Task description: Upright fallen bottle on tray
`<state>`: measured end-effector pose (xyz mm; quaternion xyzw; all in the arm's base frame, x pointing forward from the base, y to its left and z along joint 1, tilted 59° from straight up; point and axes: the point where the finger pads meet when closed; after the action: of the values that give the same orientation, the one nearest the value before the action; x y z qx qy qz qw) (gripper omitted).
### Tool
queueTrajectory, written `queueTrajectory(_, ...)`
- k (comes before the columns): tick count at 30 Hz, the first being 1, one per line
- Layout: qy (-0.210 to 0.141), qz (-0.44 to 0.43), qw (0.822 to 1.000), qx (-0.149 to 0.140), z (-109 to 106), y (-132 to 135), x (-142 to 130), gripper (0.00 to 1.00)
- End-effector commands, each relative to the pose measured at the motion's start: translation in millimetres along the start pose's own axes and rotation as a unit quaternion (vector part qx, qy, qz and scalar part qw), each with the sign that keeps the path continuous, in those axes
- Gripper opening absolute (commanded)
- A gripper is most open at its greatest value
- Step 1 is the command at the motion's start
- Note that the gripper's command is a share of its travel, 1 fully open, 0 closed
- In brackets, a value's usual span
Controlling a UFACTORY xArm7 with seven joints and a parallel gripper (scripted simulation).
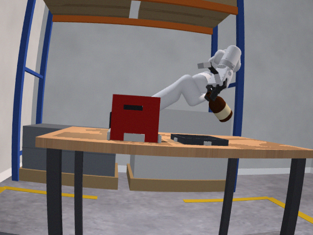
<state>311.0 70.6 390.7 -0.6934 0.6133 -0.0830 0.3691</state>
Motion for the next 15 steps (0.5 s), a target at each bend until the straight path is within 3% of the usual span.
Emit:
queueTrajectory(1,0.006,0.001,1.0,0.003,-1.1,-0.9,0.3,0.0)
queueTrajectory(15,0.049,0.001,0.999,0.015,-1.8,-0.7,-0.3,0.0)
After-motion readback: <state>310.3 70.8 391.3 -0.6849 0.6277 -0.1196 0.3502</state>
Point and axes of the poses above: the point where the finger pads meet when closed, its own z axis out along the fingers, its own y axis across the jaws, x = y × z, and after that the axes turned 15 degrees about z, right-handed
